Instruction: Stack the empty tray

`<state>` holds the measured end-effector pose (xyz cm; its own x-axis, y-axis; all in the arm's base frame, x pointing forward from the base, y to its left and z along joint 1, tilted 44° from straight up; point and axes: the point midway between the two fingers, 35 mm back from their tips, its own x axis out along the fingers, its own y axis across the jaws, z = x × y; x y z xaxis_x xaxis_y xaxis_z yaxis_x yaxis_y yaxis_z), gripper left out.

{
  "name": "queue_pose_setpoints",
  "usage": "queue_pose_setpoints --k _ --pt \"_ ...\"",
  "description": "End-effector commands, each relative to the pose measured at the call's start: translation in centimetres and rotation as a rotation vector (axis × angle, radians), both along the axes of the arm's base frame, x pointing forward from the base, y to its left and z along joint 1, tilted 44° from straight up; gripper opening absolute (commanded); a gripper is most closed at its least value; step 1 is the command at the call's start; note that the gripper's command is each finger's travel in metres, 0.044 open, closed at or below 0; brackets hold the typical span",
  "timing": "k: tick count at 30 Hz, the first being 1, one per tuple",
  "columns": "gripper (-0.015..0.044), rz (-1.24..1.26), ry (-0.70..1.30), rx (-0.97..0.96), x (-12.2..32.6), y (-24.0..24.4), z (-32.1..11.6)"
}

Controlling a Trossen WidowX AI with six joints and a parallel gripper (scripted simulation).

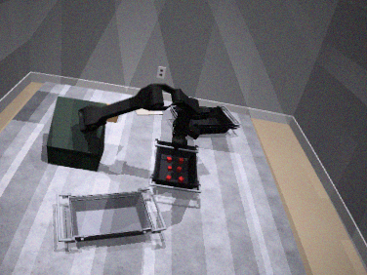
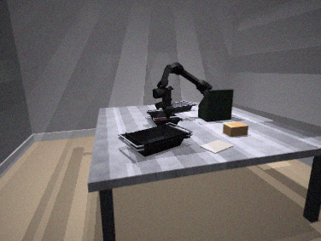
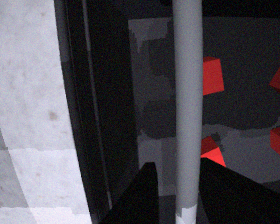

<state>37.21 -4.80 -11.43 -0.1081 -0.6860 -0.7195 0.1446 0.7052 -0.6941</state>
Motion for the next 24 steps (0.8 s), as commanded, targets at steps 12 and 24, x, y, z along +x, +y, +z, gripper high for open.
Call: queue_pose_setpoints --k 12,24 --pt "0.0087 0.015 -0.009 0.003 0.49 2.26 1.69" --pt "0.0087 0.015 -0.009 0.003 0.49 2.26 1.69"
